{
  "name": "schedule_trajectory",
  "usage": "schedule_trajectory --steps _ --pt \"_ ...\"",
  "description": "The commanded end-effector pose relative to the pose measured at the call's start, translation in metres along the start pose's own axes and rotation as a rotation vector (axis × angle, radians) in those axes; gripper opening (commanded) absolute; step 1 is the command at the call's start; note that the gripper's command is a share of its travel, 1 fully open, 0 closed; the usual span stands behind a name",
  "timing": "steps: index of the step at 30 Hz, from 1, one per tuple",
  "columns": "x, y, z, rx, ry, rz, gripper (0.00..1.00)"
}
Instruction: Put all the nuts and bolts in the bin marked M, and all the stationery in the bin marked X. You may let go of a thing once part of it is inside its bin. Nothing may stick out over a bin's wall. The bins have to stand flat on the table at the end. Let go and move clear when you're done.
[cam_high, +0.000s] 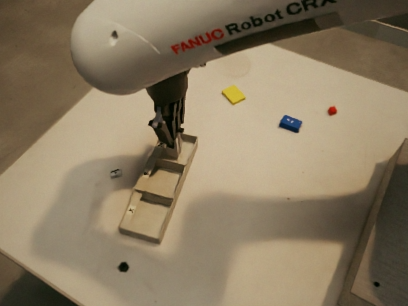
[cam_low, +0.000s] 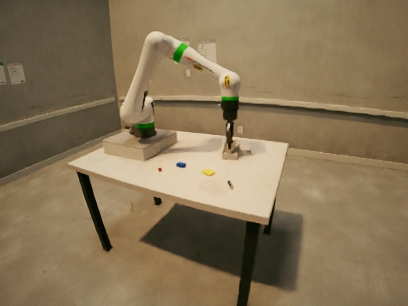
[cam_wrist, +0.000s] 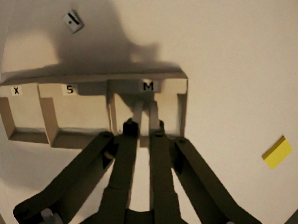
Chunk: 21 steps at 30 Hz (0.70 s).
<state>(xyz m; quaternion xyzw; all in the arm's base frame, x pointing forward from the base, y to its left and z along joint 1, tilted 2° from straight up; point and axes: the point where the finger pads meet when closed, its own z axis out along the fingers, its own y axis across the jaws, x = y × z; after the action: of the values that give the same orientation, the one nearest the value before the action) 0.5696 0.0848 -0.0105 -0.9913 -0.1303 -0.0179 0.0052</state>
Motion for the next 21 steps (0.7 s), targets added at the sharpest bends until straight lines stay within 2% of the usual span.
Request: schedule_trajectory --steps 1,11,21 --pt "0.0 0.0 0.0 0.0 0.0 0.0 0.15" --pt "0.0 0.0 0.0 0.0 0.0 0.0 0.15" --pt "0.0 0.0 -0.014 0.0 0.0 0.0 0.15"
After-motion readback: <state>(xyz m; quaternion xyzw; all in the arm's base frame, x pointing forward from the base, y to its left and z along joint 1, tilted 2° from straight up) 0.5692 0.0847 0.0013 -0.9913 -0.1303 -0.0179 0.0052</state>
